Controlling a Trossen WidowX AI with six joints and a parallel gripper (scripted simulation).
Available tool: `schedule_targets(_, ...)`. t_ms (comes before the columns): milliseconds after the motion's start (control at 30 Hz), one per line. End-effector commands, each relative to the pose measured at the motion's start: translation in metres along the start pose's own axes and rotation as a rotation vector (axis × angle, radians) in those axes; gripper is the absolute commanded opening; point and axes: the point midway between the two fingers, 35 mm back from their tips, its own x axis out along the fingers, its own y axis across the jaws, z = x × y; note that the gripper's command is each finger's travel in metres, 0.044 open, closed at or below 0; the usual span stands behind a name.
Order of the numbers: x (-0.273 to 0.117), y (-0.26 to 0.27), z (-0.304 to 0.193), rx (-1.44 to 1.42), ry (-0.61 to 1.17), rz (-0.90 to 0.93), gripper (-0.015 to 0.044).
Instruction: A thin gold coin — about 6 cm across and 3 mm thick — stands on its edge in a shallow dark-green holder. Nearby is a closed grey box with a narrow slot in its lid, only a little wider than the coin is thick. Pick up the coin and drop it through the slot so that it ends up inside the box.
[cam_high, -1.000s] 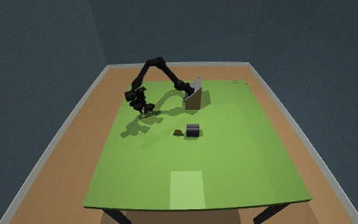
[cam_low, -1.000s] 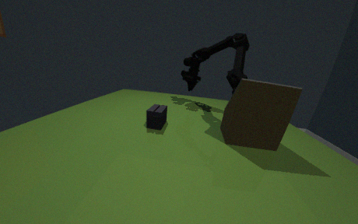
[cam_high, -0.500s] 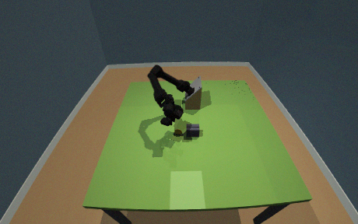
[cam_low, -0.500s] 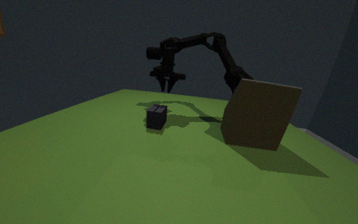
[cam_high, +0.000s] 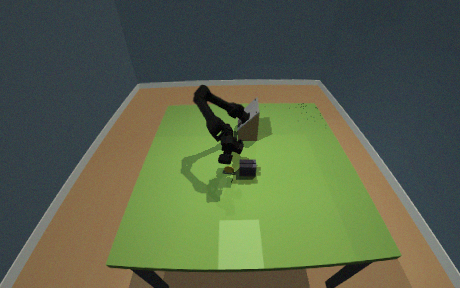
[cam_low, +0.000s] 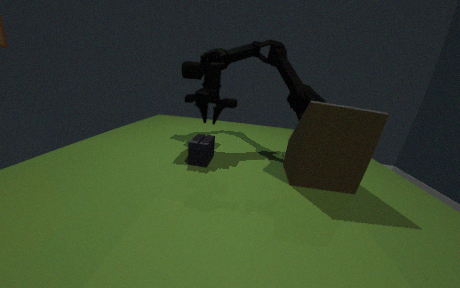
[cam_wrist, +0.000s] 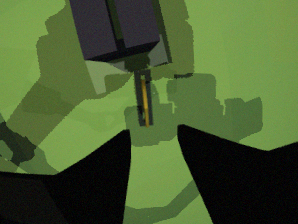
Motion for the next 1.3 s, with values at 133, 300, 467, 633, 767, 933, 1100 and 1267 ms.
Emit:
schedule_targets(133, 0.024, 0.002, 0.0, -0.013, 0.009, 0.008, 0.0161)
schedule_targets(300, 0.03, 0.002, 0.0, -0.013, 0.009, 0.008, 0.0161)
schedule_targets(467, 0.038, 0.002, 0.001, -0.013, 0.008, 0.008, 0.0161)
schedule_targets(633, 0.046, 0.001, 0.001, -0.013, 0.008, 0.008, 0.0161)
schedule_targets(767, 0.052, 0.001, 0.001, -0.013, 0.008, 0.008, 0.0161)
schedule_targets(933, 0.06, 0.001, 0.001, -0.013, 0.008, 0.008, 0.0161)
schedule_targets(1100, 0.068, 0.001, 0.001, -0.013, 0.008, 0.008, 0.0161)
schedule_targets(1267, 0.076, 0.002, 0.001, -0.013, 0.009, 0.008, 0.0161)
